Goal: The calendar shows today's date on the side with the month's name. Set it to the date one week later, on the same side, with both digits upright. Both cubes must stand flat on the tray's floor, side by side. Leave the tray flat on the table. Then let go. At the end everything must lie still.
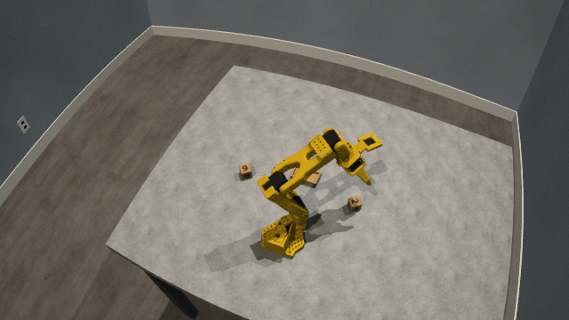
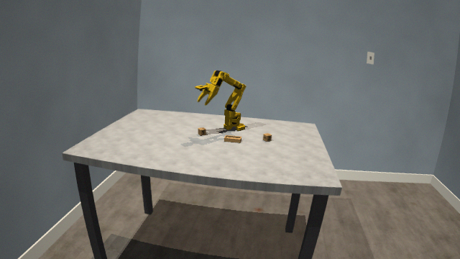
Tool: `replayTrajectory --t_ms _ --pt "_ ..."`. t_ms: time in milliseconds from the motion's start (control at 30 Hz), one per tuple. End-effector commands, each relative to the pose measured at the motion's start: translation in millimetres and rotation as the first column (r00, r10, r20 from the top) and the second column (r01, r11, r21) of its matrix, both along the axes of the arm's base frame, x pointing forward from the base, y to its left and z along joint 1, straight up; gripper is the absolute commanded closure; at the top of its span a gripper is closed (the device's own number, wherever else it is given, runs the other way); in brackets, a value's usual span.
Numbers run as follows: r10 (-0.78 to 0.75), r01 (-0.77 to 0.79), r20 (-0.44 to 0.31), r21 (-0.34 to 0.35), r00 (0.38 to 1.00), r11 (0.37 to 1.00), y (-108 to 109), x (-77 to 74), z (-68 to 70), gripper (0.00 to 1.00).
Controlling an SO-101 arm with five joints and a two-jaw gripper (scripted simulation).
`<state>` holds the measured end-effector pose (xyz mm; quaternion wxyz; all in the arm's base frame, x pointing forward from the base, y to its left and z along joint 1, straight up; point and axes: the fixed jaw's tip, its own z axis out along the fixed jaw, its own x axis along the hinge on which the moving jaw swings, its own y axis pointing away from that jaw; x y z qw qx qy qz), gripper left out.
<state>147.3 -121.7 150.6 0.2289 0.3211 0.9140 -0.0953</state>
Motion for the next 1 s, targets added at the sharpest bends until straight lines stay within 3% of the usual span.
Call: replayTrajectory --t_ms 0,167,333,633,700,967 --pt "0.119 -0.120 -0.015 -0.078 0.993 0.990 1 0.2 4.3 0.65" --pt "0.208 -0.214 -0.059 -0.113 0.976 0.970 1 -1.0 2.6 0.65" --pt "0.357 -0.378 -0.145 -0.165 0.923 0.911 1 -3.2 -0.6 0.65" --pt "0.576 -0.647 -0.313 -0.214 0.755 0.732 2 -7.4 -6.3 0.65" --pt "0.576 -0.647 -0.313 -0.214 0.755 0.732 2 -7.4 -6.3 0.65" --pt "0.686 -0.808 -0.438 -0.212 0.581 0.550 1 -10.5 -10.3 0.65"
